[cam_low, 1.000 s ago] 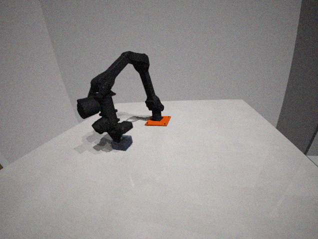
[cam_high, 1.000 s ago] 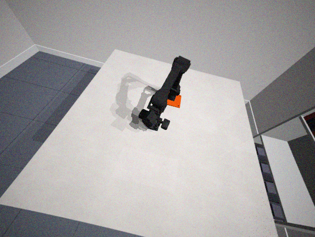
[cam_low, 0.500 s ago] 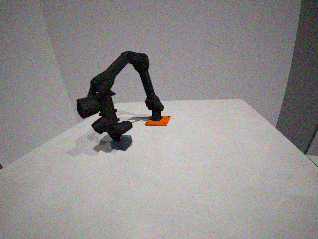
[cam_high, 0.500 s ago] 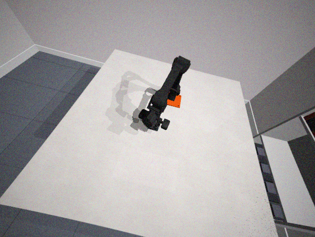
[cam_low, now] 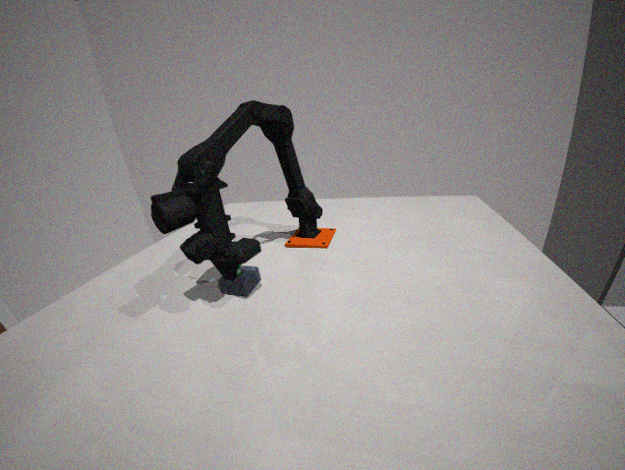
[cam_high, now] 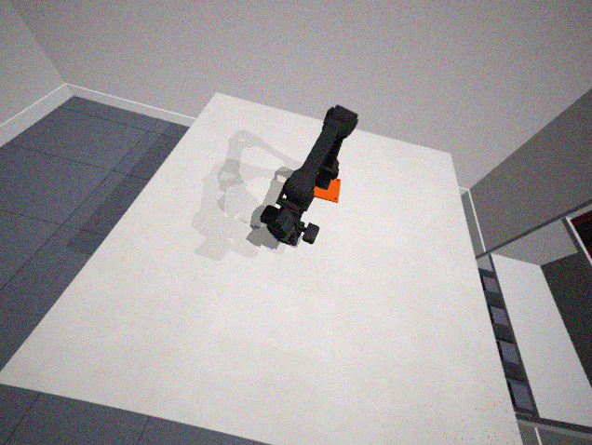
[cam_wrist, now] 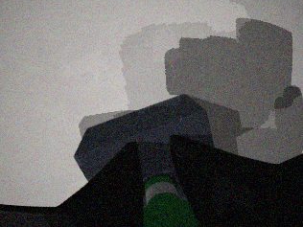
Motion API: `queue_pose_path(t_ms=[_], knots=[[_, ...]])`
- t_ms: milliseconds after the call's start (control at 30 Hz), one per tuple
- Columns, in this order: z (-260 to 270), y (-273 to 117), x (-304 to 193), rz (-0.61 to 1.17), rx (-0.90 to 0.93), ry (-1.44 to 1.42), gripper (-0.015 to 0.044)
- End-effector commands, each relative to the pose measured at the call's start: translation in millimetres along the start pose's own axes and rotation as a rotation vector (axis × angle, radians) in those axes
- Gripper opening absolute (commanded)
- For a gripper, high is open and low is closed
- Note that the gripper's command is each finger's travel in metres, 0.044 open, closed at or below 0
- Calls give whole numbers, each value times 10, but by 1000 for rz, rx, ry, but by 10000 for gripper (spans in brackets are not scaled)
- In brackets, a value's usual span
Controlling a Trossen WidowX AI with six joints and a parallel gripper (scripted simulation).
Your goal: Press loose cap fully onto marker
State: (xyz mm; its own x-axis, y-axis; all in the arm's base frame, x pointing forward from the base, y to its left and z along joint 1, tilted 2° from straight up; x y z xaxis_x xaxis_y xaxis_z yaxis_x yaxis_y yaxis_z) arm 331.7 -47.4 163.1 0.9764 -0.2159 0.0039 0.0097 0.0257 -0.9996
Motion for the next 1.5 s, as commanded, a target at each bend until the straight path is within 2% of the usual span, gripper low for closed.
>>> queue_pose_path(t_ms=[0,867,1400,1467], knots=[[1,17,15,-1,0,4,0],[2,17,20,-1,0,4,0],[1,0,6,0,0,0,420],[1,-25,9,0,0,0,440]])
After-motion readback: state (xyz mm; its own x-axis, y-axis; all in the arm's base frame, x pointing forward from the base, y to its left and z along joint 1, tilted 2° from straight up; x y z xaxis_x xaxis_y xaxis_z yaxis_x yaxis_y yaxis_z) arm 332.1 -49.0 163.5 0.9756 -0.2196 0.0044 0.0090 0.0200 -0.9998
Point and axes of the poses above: the point midway between the two fingers, 35 mm back from their tips, its own y axis out along the fingers, its own z axis across the jaws, x = y × z, the point moved 10 cm from there along -y, back along the fingers, and after that the axes turned 9 degrees about y, right-handed, at the moved point
